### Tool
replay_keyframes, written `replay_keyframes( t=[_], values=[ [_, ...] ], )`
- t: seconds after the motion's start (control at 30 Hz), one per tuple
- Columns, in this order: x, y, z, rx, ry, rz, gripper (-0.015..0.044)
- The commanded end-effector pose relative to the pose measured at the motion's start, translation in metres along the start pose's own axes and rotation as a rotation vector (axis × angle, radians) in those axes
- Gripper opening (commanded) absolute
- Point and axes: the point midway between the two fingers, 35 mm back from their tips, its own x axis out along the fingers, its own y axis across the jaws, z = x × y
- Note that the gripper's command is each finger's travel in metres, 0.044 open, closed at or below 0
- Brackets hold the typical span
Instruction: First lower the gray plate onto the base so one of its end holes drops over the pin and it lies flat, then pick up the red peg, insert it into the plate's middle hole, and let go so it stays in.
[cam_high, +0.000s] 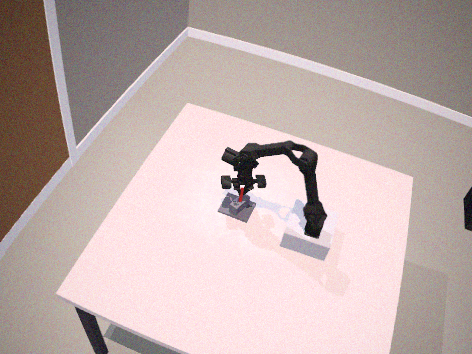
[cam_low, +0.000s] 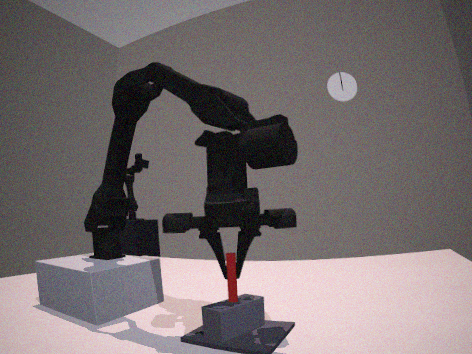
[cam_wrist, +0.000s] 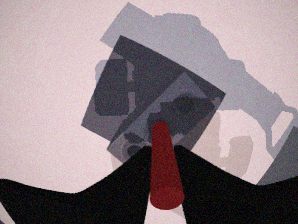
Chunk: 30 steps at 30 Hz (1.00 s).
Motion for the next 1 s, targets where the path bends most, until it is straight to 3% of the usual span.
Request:
replay_keyframes(
  t=[0.0, 0.1, 0.3, 0.97],
  values=[
    [-0.0001, 0.0000, 0.0001, 0.000, 0.000, 0.000, 0.0000],
    [-0.0001, 0.0000, 0.0001, 0.000, 0.000, 0.000, 0.0000],
    [-0.0001, 0.0000, 0.0001, 0.000, 0.000, 0.000, 0.0150],
    [-0.0064, -0.0012, -0.0001, -0.002, 0.001, 0.005, 0.0150]
  ],
)
